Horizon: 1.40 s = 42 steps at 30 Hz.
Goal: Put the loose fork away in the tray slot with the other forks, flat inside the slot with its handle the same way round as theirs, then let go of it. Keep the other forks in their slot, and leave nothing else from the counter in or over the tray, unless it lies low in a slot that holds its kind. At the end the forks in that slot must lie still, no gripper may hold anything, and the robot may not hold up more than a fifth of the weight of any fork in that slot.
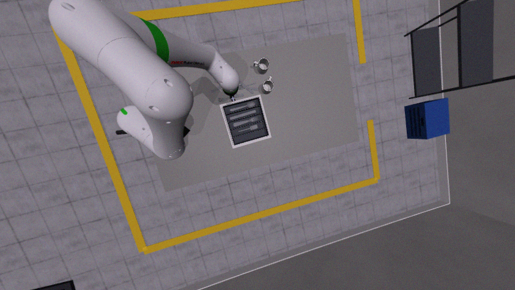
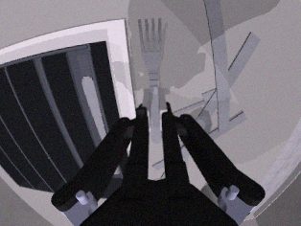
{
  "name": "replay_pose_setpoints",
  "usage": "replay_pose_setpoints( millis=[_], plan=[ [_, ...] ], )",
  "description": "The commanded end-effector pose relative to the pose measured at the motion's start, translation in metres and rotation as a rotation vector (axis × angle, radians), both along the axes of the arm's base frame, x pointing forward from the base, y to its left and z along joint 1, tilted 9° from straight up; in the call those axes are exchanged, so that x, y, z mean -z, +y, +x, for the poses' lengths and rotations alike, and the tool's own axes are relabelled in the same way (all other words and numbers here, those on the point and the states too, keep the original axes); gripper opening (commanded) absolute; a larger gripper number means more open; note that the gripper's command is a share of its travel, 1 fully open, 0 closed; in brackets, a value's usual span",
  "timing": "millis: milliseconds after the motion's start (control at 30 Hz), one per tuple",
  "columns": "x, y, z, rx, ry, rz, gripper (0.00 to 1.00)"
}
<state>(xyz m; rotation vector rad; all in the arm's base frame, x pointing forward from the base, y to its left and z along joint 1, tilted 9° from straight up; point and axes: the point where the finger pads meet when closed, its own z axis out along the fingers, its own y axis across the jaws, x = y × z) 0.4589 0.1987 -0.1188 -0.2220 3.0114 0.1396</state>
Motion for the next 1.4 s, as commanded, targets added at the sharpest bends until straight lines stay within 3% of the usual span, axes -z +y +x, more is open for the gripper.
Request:
replay_pose_setpoints(
  millis=[0,633,1133,1367],
  plan=[
    [-0.003,0.0,0.0,0.0,0.0,0.0,0.03],
    [-0.046,-0.005,-0.005,0.0,0.0,0.0,0.03],
    [-0.109,-0.011,-0.012,0.0,0.0,0.0,0.03],
    [-0.125,-0.013,-0.014,0.0,0.0,0.0,0.03]
  ],
)
